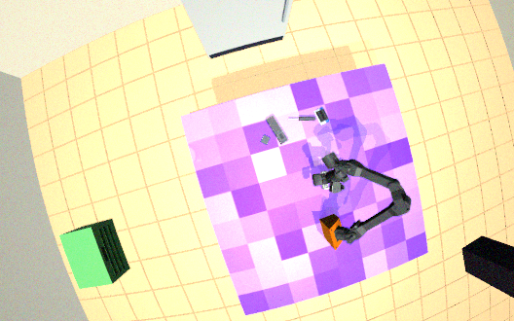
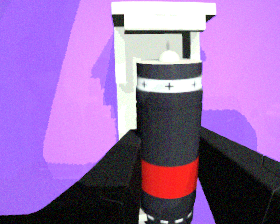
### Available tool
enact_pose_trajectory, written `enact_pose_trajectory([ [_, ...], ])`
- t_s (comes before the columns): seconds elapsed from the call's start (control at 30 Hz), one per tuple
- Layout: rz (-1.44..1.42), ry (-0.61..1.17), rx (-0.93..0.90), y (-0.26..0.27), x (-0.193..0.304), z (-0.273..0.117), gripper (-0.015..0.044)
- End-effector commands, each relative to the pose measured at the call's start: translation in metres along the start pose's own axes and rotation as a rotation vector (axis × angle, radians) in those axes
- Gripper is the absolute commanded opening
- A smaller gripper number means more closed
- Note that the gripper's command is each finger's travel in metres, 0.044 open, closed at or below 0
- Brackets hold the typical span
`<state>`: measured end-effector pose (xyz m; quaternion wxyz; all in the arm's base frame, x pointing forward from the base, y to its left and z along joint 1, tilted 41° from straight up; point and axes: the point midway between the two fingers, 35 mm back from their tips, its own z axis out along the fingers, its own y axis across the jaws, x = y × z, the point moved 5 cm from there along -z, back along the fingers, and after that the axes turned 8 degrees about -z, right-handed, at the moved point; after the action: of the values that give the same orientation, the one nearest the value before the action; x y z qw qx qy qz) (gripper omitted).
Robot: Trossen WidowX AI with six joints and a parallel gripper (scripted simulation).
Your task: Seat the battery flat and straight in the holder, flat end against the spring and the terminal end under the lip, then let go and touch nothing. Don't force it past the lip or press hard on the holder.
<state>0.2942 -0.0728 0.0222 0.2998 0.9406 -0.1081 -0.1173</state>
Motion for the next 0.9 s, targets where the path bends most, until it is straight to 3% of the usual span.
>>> enact_pose_trajectory([
  [0.0,0.007,0.043,-0.004,0.0002,0.0029,-0.0008,0.0077],
  [0.87,0.006,0.166,-0.012,0.0024,-0.0066,0.0035,0.0077],
])
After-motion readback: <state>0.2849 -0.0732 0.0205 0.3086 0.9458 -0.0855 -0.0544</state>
